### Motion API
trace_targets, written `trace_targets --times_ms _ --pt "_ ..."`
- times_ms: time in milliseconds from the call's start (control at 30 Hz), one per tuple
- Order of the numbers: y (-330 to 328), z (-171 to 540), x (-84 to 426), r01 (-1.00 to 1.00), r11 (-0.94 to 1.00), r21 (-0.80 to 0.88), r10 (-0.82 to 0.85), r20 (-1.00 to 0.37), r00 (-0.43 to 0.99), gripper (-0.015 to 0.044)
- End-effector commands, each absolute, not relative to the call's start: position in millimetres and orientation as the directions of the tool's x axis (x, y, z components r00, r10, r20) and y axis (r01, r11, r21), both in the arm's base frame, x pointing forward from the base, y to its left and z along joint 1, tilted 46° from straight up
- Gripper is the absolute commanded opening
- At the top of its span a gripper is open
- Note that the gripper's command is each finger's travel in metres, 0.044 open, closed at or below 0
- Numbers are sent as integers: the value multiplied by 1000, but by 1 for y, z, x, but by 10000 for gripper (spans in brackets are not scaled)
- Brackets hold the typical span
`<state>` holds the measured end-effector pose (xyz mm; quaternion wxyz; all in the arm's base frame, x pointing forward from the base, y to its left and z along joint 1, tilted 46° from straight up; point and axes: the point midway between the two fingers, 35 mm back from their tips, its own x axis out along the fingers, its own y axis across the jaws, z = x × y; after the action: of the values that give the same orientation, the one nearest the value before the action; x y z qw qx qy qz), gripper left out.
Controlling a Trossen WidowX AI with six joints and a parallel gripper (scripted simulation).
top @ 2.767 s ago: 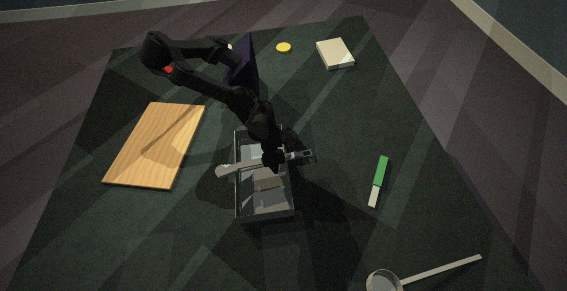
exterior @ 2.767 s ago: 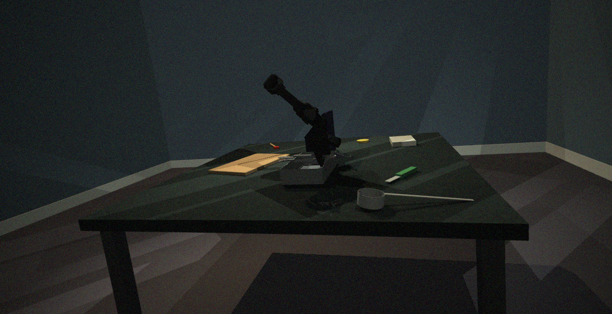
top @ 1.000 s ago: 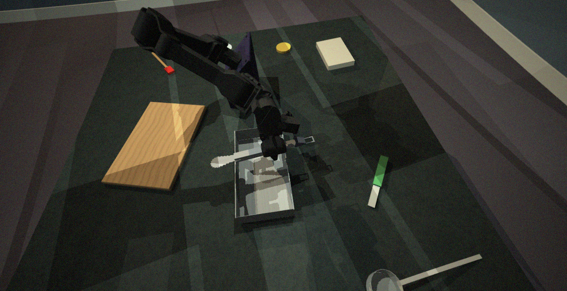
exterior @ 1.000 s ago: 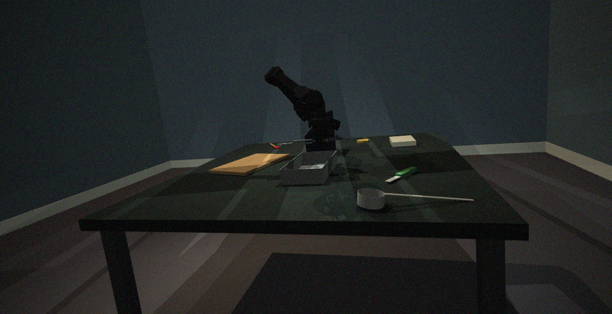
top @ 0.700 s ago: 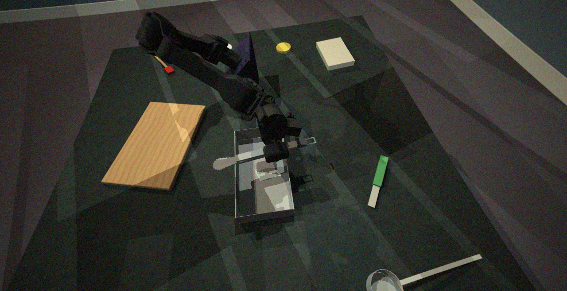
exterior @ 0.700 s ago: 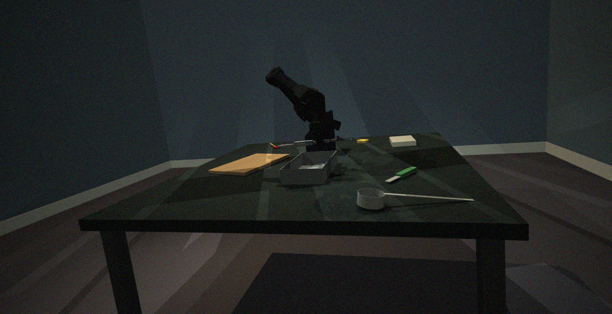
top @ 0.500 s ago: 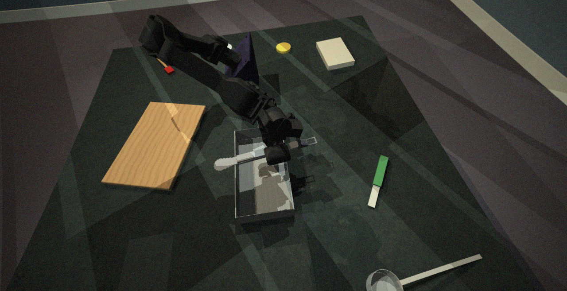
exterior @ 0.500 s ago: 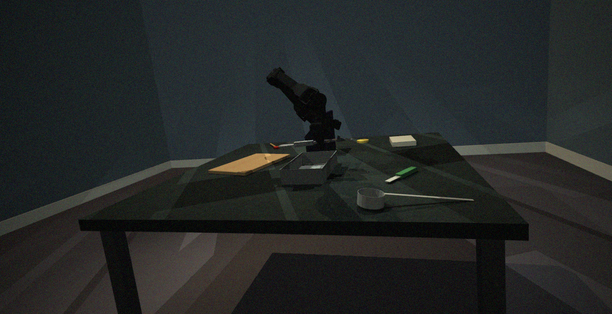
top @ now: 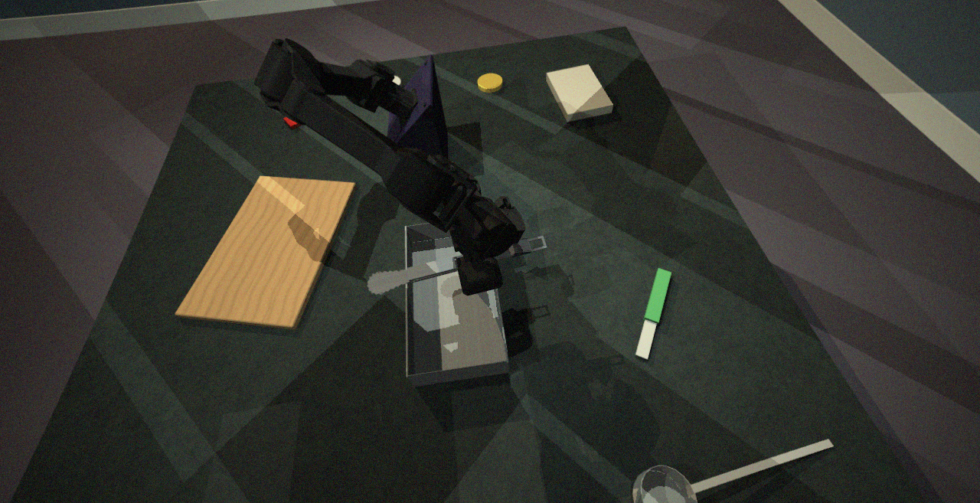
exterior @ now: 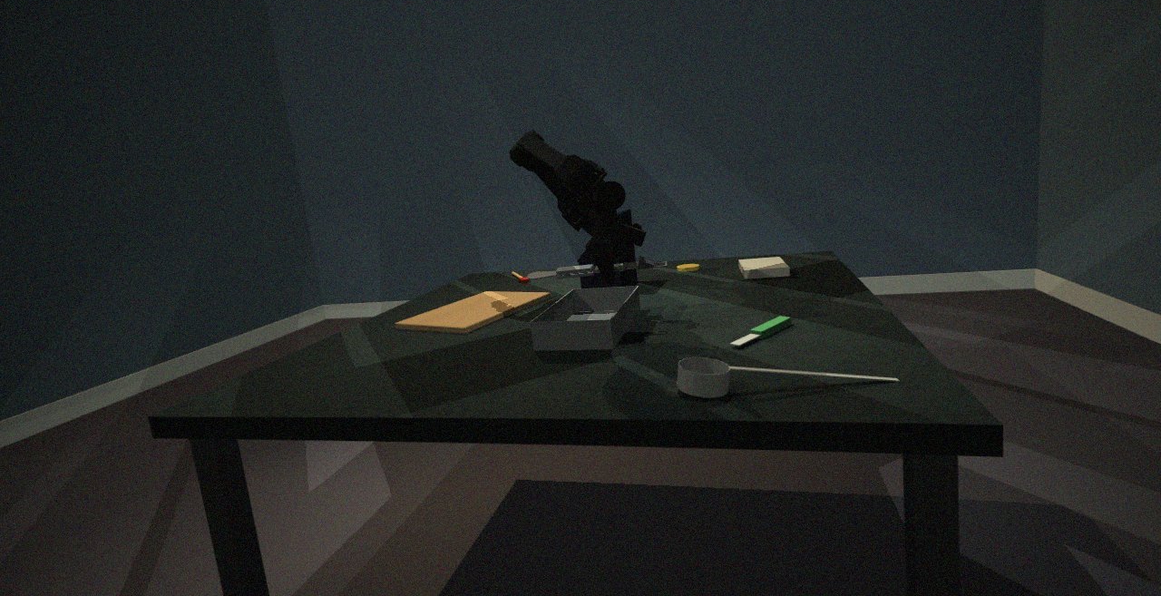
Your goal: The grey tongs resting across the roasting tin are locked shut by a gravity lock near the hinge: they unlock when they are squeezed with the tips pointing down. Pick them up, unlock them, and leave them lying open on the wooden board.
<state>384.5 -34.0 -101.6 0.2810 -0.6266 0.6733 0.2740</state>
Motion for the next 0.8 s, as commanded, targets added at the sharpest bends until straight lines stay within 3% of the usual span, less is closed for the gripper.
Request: trace_targets --times_ms 0,533,767 --pt "-33 -98 385 -994 104 43 -689 -718 -103 -150" --pt "-36 -94 382 -986 143 81 -691 -705 -158 -150" --pt "-53 -63 386 -972 236 -15 -688 -709 -157 -150"
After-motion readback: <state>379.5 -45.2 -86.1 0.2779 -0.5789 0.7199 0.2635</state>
